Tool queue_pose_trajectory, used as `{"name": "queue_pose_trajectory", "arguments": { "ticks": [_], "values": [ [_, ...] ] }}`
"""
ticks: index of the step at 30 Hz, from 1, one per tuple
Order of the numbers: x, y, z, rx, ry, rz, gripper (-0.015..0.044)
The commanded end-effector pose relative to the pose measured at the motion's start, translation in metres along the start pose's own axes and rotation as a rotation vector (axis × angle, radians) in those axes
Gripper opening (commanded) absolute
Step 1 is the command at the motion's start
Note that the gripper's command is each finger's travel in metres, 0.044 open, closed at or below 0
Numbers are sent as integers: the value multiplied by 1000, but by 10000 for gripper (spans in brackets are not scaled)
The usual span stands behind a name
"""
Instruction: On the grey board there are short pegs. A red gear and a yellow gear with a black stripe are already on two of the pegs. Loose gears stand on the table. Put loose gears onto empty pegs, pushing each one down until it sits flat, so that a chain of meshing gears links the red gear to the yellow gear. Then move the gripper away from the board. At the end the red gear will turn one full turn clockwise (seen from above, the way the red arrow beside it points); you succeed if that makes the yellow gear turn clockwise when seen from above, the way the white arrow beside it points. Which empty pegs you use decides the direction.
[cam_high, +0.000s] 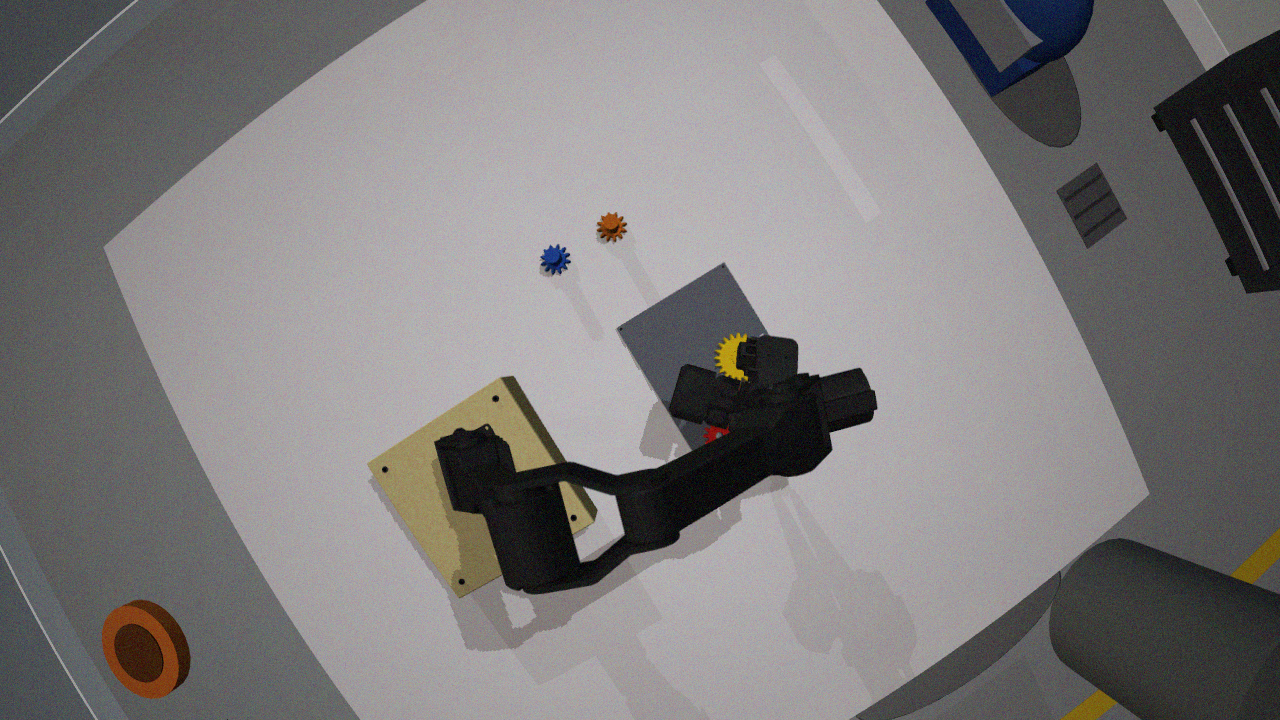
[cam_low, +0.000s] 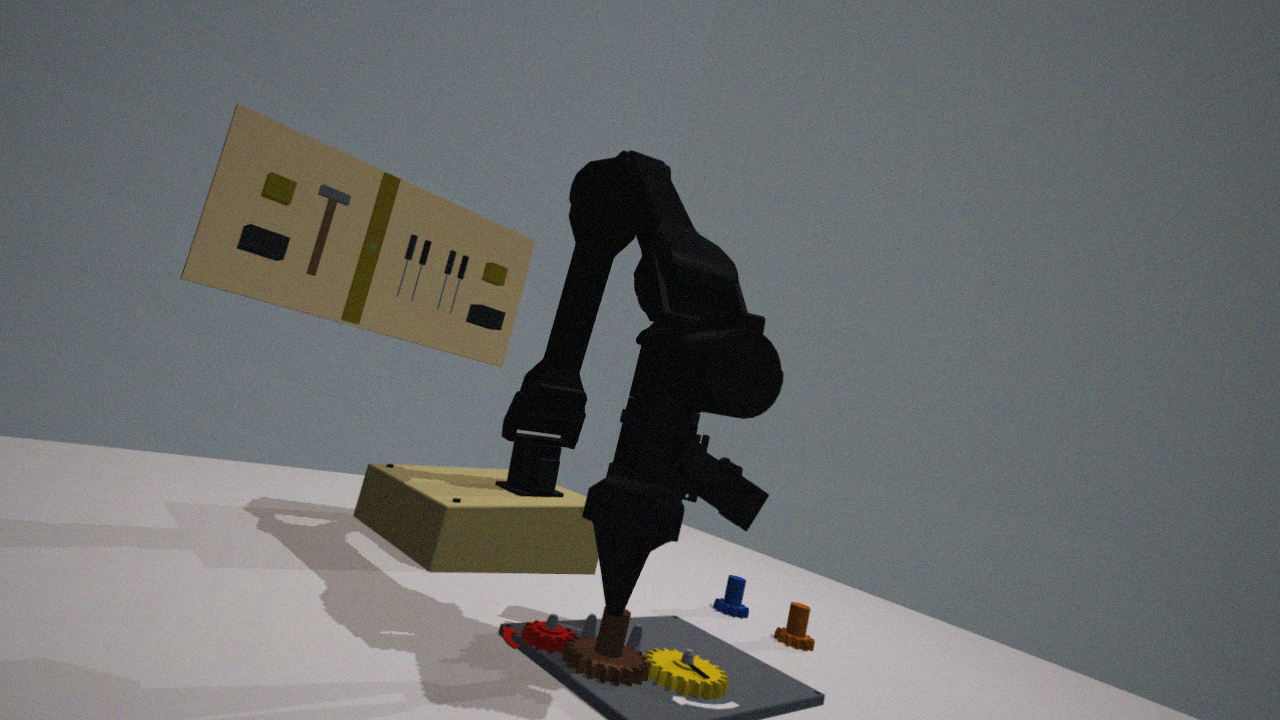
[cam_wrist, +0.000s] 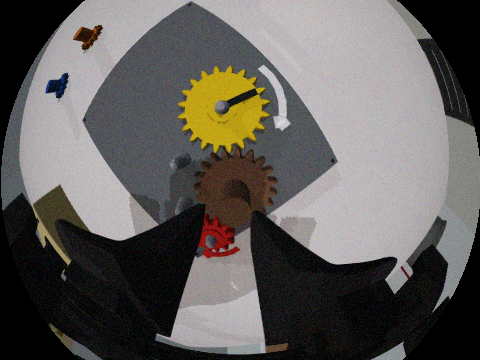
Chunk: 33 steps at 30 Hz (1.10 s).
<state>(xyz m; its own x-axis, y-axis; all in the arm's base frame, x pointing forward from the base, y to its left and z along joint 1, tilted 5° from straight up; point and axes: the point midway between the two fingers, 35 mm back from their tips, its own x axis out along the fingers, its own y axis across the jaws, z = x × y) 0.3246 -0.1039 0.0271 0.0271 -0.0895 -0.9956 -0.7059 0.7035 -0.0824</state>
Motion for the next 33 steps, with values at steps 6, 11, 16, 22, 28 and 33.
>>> {"name": "queue_pose_trajectory", "arguments": {
  "ticks": [6,11,16,22,28,33],
  "values": [
    [-33,-2,1,25,-8,-13,166],
    [-81,2,-1,25,-8,-13,298],
    [-81,2,-1,25,-8,-13,429],
    [-81,2,-1,25,-8,-13,440],
    [-81,2,-1,25,-8,-13,440],
    [-81,2,-1,25,-8,-13,440]
  ]
}}
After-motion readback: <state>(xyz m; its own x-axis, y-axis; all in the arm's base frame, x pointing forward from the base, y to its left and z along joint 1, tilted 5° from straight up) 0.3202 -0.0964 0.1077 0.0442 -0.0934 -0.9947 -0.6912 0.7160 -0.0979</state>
